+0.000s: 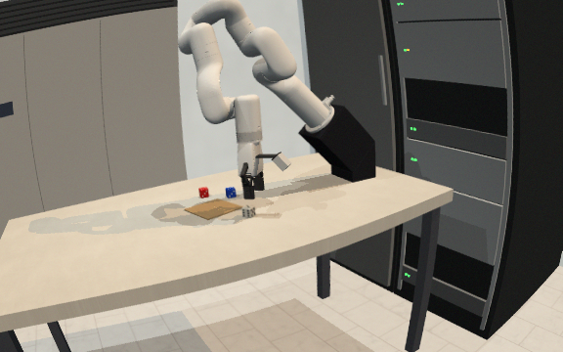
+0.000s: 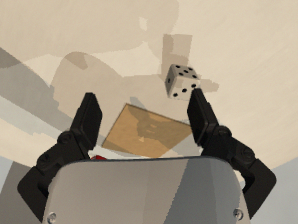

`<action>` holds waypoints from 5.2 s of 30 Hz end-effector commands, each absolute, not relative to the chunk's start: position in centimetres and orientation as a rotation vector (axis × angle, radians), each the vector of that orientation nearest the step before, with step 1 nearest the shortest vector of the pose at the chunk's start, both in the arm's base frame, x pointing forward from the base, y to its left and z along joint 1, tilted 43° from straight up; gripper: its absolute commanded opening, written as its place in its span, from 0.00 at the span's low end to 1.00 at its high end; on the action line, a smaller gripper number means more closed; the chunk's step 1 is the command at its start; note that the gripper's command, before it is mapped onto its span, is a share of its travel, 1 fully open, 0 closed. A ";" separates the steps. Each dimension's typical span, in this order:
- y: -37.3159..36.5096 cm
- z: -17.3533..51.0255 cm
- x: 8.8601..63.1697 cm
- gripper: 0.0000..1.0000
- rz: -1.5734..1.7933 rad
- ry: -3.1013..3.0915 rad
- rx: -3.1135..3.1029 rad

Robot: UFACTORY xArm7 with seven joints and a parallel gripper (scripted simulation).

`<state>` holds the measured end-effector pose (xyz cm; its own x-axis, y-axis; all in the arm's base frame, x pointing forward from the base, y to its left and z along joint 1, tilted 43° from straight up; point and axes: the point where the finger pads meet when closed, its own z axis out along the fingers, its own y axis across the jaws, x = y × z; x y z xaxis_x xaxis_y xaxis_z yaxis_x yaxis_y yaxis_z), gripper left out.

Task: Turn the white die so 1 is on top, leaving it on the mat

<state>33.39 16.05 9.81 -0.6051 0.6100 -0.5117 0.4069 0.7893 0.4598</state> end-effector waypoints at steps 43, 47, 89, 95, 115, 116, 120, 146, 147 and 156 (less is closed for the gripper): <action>20.8 10.1 33.5 1.00 0.358 2.299 0.759; 20.8 10.1 33.5 1.00 0.358 2.299 0.759; 20.6 13.3 30.5 1.00 0.358 2.299 0.759; 20.5 14.8 29.2 1.00 0.358 2.299 0.759; 20.4 17.3 26.8 1.00 0.358 2.299 0.759; 20.4 17.3 26.8 1.00 0.358 2.299 0.759; 20.4 17.3 26.8 1.00 0.358 2.299 0.759; 18.5 19.2 29.3 1.00 0.459 2.219 1.020; 18.5 19.2 29.3 1.00 0.459 2.219 1.020; 18.6 19.1 29.5 1.00 0.433 2.240 0.955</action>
